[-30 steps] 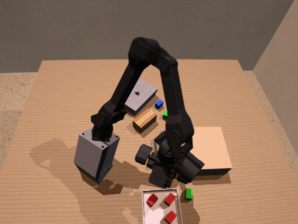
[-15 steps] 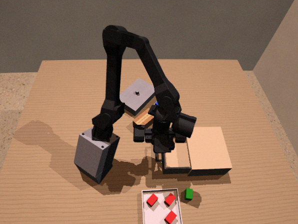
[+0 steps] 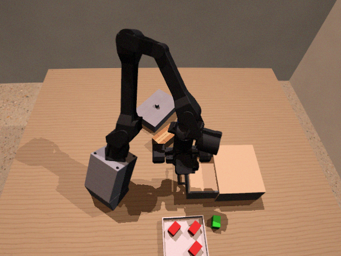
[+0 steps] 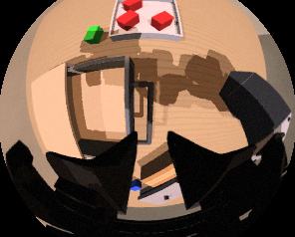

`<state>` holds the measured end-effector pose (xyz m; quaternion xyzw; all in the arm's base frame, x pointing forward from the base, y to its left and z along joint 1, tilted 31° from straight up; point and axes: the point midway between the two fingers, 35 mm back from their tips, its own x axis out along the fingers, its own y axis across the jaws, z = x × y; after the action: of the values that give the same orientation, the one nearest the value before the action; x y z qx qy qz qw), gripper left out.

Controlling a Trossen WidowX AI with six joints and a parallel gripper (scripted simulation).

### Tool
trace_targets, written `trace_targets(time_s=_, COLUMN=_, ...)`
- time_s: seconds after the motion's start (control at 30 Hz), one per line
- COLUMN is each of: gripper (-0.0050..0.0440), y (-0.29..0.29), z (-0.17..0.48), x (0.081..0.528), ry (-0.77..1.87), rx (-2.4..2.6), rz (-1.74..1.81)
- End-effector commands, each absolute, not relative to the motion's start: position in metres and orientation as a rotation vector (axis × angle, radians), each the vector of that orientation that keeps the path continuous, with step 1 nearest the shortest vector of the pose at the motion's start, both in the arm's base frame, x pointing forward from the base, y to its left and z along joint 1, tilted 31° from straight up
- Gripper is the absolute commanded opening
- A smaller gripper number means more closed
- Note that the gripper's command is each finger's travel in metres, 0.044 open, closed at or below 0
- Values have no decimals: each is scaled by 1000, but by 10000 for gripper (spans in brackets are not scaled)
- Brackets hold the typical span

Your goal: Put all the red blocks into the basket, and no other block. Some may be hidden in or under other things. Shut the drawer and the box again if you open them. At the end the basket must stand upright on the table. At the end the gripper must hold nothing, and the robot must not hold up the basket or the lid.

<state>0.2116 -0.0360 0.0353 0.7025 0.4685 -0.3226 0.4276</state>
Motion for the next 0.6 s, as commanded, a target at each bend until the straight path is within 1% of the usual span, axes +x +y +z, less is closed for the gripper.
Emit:
trace_targets(time_s=0.0, gripper=148, y=-31, z=24, x=213, ry=1178, rx=1758, rz=-817)
trace_targets(time_s=0.57, gripper=148, y=-16, z=-10, x=227, ry=1178, rx=1758, rz=-817)
